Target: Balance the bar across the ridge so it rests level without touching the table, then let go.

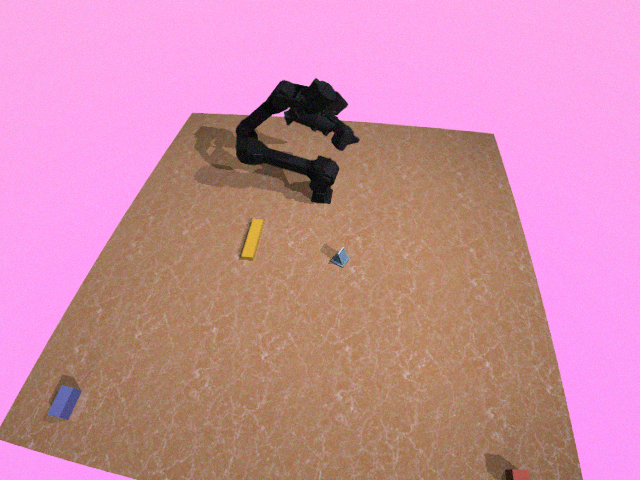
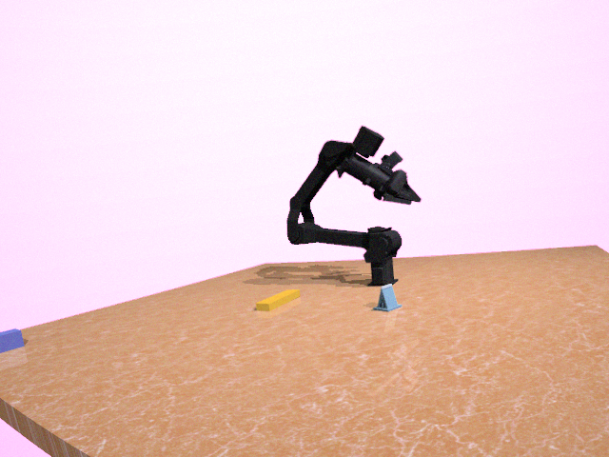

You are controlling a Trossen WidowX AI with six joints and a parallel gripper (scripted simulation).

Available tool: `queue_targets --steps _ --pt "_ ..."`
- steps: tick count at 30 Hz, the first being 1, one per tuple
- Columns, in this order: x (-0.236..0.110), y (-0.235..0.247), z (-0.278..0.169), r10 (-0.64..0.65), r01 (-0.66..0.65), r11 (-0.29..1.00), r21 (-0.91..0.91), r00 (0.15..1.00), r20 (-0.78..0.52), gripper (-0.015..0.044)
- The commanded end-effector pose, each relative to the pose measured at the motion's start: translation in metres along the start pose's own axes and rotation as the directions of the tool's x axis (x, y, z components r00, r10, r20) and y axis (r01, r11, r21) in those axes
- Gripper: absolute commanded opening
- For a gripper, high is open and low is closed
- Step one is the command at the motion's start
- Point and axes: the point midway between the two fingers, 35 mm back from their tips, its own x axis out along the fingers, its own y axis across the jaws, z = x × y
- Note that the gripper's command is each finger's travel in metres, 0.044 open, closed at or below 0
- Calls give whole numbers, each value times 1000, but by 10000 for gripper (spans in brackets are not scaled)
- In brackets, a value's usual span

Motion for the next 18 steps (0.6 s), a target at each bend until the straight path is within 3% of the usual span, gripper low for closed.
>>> queue_targets --steps 1,4,18 --pt "0 0 0 -2 2 1000 2 1000 -1 374" --pt "2 -7 3 -32 33 999 26 999 -18 315" --pt "7 -48 13 -193 214 963 163 972 -134 315"
